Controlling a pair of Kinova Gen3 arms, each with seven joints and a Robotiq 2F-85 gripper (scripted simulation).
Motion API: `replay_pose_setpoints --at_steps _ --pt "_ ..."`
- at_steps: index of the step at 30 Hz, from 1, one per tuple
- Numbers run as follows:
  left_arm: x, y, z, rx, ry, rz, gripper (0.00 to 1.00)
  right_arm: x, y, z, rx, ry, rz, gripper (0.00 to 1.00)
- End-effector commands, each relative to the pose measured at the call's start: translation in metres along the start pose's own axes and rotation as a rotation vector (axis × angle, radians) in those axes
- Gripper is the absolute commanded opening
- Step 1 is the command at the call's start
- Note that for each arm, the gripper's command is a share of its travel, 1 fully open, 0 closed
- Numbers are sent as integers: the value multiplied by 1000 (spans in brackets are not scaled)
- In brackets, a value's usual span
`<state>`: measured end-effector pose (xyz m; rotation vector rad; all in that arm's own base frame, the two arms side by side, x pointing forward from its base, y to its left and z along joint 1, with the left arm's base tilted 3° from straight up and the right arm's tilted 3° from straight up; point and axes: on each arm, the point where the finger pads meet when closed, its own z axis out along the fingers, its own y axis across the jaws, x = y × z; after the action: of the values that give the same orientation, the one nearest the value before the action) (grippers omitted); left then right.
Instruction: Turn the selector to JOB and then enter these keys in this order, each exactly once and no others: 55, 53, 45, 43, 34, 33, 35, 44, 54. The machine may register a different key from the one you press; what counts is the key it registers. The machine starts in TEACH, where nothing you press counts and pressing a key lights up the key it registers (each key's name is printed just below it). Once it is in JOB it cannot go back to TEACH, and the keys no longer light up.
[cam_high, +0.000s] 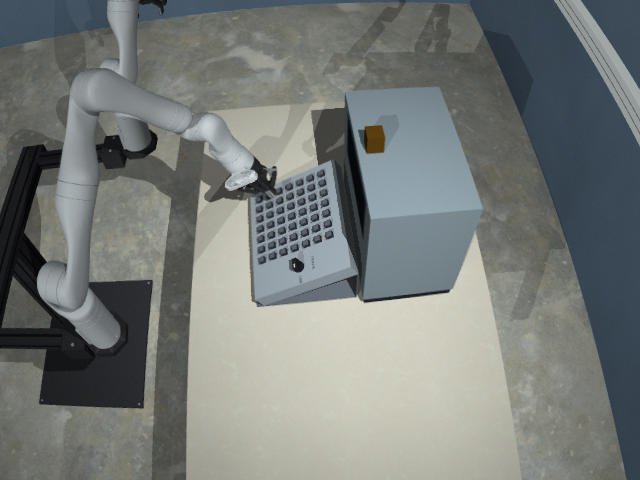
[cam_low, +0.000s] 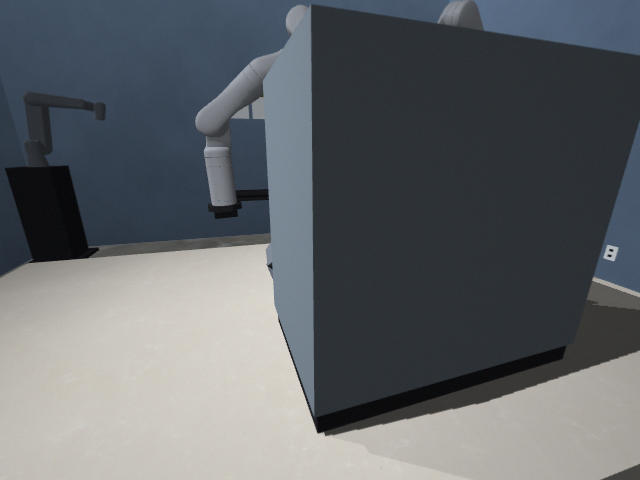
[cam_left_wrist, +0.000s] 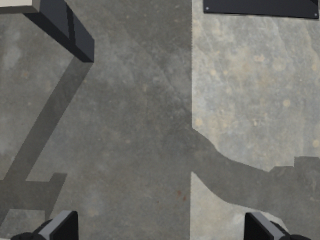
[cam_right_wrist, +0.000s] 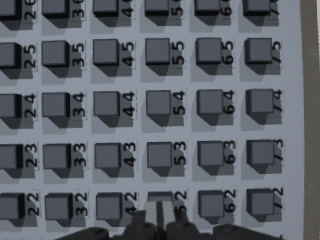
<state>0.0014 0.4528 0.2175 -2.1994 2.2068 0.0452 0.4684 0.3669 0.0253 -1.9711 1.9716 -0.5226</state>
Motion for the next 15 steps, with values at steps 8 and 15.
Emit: replay_pose_setpoints --at_steps 8,15 --pt "0 0 -1 0 -2 0 1000 62 -32 -1 1 -1 1 99" --pt "0 0 -1 0 -2 0 1000 65 -34 -1 1 -1 1 99"
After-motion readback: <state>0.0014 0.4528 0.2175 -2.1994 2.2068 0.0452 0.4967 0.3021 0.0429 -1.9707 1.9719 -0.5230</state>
